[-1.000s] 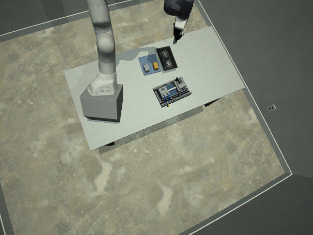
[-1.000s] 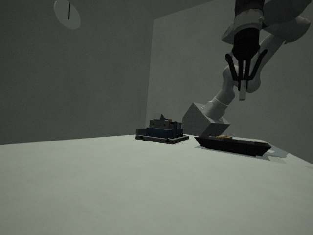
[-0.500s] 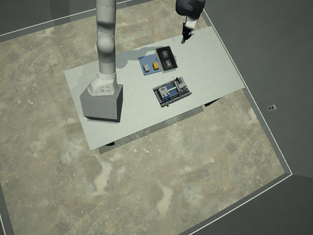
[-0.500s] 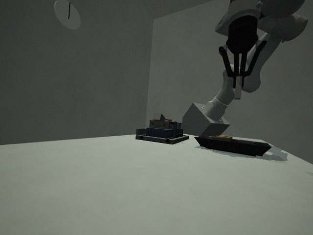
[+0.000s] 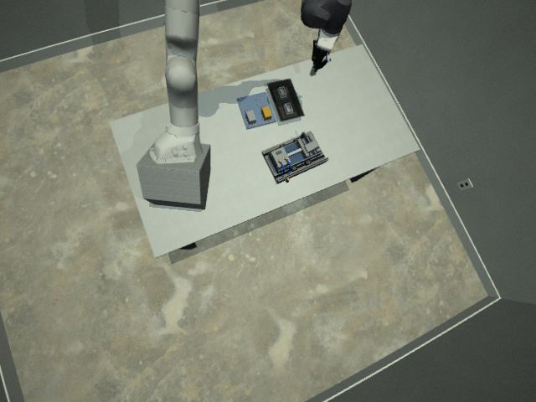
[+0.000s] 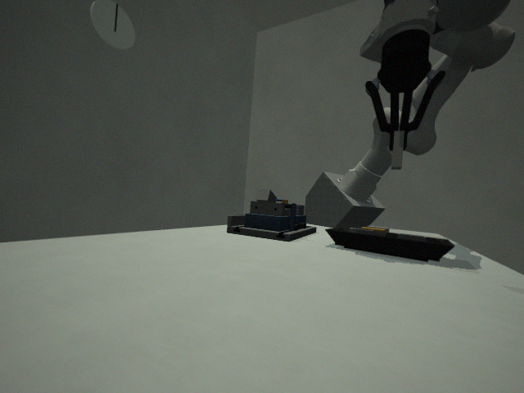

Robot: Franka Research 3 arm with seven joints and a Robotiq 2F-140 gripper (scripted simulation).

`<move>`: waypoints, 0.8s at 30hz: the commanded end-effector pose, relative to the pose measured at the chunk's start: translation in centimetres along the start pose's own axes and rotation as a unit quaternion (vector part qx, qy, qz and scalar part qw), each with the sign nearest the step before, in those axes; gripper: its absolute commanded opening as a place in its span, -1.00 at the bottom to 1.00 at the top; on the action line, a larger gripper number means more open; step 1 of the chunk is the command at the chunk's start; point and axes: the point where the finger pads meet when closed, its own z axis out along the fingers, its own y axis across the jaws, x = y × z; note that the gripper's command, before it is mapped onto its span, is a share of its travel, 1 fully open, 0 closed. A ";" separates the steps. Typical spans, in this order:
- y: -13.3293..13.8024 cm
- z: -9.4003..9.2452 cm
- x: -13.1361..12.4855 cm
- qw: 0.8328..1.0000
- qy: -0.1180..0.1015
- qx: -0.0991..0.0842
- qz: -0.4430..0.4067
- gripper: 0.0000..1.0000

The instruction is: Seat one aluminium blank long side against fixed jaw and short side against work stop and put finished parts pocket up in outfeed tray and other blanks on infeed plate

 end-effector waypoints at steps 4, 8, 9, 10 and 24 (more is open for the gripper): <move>0.1 1.3 0.0 1.000 0.001 0.000 0.004 -1.00; 0.1 2.0 0.0 1.000 0.001 0.000 0.004 -1.00; 0.1 2.0 0.0 1.000 0.001 0.000 0.004 -1.00; 0.1 2.0 0.0 1.000 0.001 0.000 0.004 -1.00; 0.1 4.7 0.0 1.000 0.001 0.000 0.004 -1.00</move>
